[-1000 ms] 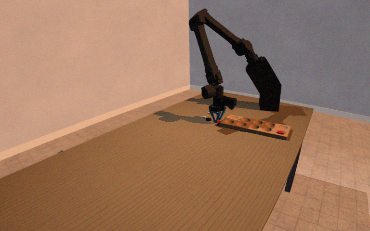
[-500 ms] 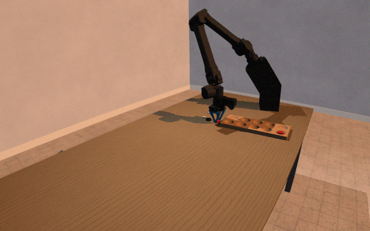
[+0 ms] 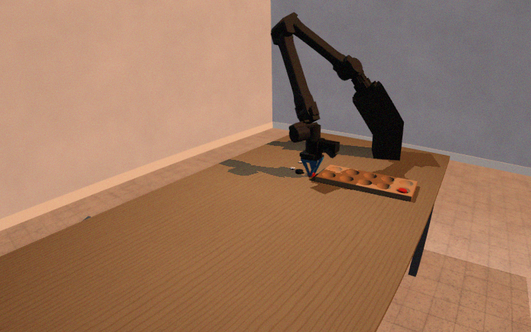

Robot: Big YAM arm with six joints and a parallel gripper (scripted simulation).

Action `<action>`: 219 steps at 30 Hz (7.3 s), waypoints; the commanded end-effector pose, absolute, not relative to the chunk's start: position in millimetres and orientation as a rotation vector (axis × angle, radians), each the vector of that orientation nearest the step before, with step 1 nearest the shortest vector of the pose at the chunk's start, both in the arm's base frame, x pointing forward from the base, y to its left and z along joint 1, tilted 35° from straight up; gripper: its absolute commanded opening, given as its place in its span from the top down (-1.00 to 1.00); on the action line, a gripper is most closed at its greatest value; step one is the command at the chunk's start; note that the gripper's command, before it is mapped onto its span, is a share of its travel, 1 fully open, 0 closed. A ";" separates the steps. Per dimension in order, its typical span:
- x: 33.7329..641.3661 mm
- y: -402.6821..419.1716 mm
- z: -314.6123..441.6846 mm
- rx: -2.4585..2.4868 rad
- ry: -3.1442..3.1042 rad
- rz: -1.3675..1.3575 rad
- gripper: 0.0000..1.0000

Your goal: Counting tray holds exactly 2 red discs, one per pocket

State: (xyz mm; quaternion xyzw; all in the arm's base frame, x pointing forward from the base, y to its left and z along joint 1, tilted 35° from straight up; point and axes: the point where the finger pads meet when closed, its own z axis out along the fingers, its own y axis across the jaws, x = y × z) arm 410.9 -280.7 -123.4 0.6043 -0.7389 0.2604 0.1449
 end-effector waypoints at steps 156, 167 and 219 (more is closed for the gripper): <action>477.4 -32.0 -271.7 1.727 -2.153 0.758 0.27; 477.4 -31.9 -271.7 1.728 -2.153 0.758 0.27; 469.7 25.7 -187.7 1.719 -2.169 0.763 0.10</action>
